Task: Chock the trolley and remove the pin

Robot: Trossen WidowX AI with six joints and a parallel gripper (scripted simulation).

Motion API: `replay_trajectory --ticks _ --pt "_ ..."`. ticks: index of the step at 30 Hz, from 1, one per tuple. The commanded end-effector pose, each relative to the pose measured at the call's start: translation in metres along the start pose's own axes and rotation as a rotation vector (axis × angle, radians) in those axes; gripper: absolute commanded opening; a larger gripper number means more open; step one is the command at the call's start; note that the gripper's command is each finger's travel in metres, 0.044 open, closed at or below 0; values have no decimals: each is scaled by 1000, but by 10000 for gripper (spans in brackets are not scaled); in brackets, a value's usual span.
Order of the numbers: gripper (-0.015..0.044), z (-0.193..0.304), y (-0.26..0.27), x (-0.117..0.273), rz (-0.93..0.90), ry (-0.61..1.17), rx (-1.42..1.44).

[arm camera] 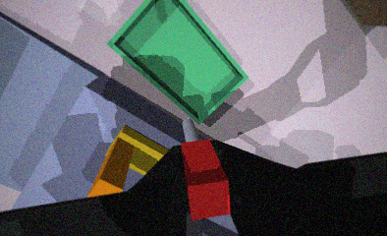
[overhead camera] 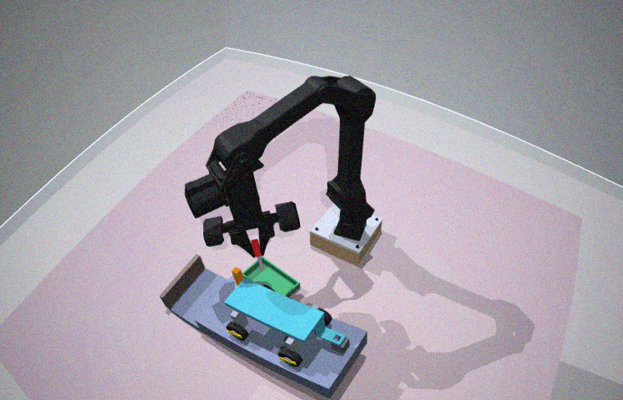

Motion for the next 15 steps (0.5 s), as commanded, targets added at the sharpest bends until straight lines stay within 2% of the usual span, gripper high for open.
replay_trajectory --ticks 1,15 --pt "0 1 -2 0 -18 -14 -104" --pt "0 6 -5 0 -76 -71 -535"
Point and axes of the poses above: the point midway between the two fingers, 35 mm back from their tips, its own x axis back along the fingers, its own y axis across the jaws, z = x × y, the point moved 4 cm from there along x, back along the fingers, and after that the axes turned 3 degrees about -x, right-handed, at the moved point
